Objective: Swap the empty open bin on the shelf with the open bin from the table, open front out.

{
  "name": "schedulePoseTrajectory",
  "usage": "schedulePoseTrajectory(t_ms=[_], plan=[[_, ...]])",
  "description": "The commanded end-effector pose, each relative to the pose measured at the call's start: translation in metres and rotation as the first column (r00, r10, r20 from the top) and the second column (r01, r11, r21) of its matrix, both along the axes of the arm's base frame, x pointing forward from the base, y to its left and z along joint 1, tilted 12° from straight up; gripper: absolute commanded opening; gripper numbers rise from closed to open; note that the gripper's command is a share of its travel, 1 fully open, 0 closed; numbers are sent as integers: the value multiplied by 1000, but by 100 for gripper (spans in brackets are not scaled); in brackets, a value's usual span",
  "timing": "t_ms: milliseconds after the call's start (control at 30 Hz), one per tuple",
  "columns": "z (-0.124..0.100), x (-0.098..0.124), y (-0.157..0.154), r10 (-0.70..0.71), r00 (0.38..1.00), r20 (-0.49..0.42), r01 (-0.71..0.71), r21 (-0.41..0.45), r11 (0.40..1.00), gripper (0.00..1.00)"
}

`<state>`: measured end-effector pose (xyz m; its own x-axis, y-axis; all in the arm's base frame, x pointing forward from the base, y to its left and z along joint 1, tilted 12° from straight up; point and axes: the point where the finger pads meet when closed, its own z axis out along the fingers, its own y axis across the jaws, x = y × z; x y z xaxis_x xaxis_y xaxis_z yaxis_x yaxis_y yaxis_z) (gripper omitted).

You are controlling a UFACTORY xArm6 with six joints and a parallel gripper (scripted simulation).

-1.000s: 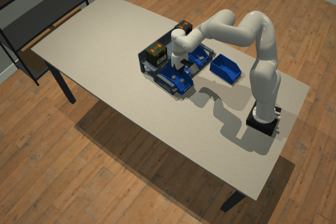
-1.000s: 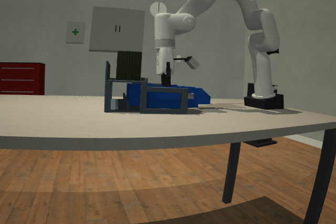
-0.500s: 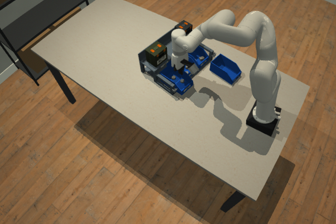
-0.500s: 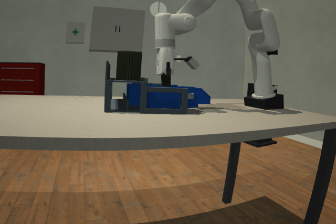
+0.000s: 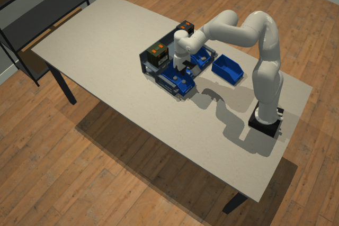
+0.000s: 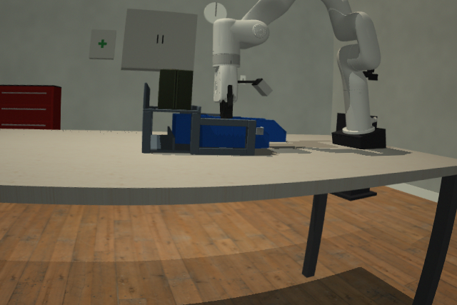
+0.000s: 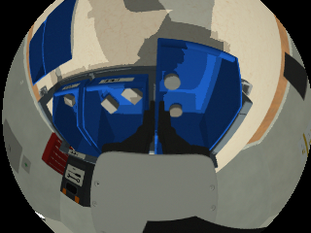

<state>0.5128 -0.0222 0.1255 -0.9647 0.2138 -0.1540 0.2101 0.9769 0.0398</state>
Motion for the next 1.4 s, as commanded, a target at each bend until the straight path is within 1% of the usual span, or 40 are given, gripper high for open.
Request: schedulePoseTrajectory(t_ms=[0,100,133,1367], plan=[[2,1,0,0,1000,5,0,0,1000,0],[2,1,0,0,1000,5,0,0,1000,0],[2,1,0,0,1000,5,0,0,1000,10],[2,1,0,0,1000,5,0,0,1000,10]])
